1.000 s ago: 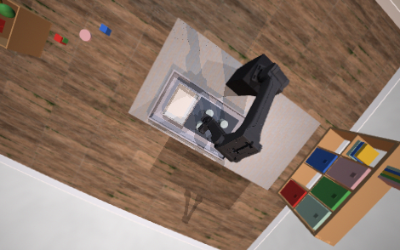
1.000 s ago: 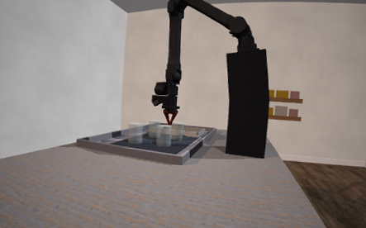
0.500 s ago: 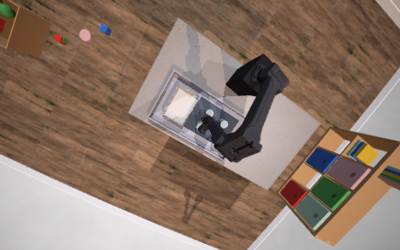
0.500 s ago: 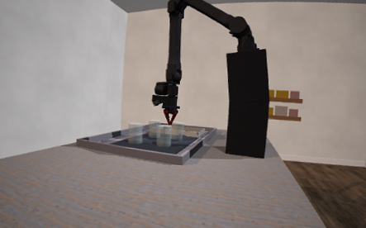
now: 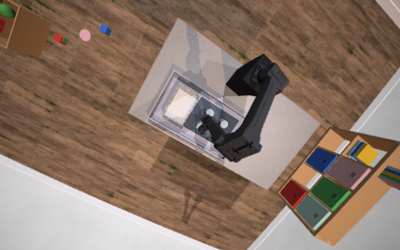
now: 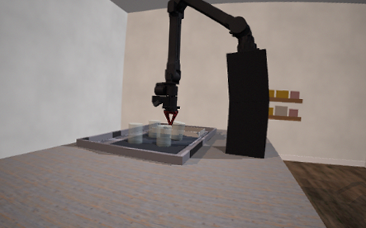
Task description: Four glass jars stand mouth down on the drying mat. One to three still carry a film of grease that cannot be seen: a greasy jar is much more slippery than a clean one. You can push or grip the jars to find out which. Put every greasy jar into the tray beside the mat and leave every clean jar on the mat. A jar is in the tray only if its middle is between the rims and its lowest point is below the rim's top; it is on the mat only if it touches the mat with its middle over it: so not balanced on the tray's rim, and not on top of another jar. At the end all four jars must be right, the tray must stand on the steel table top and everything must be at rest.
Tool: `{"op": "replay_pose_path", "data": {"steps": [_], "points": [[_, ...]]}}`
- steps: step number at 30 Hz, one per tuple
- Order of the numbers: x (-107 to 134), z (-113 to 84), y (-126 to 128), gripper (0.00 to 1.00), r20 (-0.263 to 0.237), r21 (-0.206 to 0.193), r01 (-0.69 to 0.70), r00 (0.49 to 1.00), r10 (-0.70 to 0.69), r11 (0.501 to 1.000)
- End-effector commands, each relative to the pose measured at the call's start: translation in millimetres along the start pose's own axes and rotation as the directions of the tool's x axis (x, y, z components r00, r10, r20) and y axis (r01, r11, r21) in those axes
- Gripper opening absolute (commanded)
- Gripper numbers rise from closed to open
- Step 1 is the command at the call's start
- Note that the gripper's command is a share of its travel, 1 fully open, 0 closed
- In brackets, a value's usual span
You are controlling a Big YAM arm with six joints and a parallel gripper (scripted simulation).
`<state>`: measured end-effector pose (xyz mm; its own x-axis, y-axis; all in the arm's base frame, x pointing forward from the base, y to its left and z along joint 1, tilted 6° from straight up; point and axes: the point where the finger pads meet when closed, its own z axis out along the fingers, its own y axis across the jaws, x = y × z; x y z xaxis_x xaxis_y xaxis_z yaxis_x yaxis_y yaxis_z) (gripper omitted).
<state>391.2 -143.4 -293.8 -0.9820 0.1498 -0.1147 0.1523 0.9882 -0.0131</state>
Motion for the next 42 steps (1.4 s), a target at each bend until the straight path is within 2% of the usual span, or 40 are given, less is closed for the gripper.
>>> {"op": "replay_pose_path", "data": {"steps": [1,14,42], "points": [[-8,2.1,0,0.00,-0.005,-0.002,0.003,1.000,-0.003,1.000],[-37,2.2,0,0.00,-0.005,-0.002,0.003,1.000,-0.003,1.000],[-37,2.2,0,0.00,-0.005,-0.002,0.003,1.000,-0.003,1.000]]}}
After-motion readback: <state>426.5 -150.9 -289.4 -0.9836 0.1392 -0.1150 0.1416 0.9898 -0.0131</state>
